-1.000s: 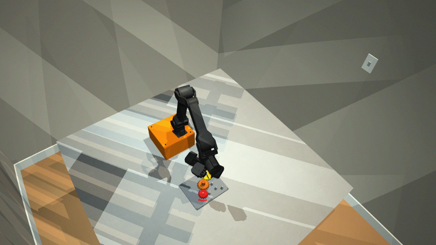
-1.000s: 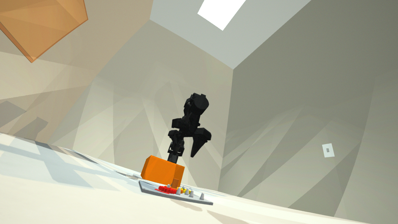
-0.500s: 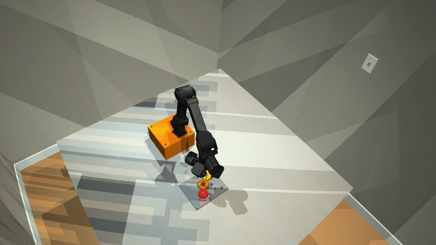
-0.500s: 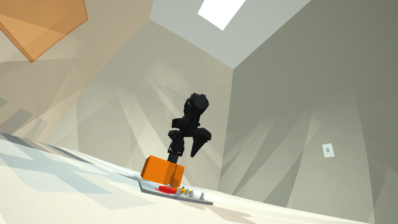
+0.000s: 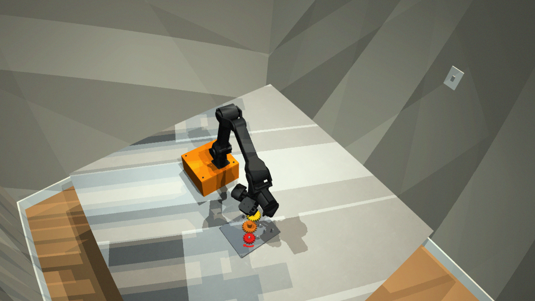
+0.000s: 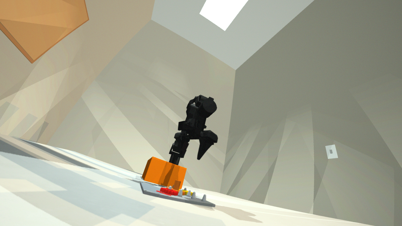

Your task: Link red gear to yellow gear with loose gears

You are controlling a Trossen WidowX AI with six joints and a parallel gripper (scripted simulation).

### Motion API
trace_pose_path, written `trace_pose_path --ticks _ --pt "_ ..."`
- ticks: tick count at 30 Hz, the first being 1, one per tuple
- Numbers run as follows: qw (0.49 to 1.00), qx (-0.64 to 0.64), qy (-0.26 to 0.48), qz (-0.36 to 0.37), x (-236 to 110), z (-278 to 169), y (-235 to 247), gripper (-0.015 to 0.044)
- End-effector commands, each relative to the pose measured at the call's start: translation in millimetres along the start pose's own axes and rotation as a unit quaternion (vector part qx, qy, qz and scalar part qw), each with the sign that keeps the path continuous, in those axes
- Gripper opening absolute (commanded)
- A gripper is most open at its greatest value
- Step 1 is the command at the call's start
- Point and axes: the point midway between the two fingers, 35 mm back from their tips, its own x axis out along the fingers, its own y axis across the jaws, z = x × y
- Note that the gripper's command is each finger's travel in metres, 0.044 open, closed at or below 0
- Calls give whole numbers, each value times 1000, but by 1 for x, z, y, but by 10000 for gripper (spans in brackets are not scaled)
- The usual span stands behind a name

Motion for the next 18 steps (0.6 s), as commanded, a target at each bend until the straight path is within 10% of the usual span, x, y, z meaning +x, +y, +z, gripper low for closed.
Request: trace_pose_path --ticks 1,18 --pt "1000 -12 -2 7 -10 -47 25 440" --pt "1000 -13 12 5 -42 -291 16 440"
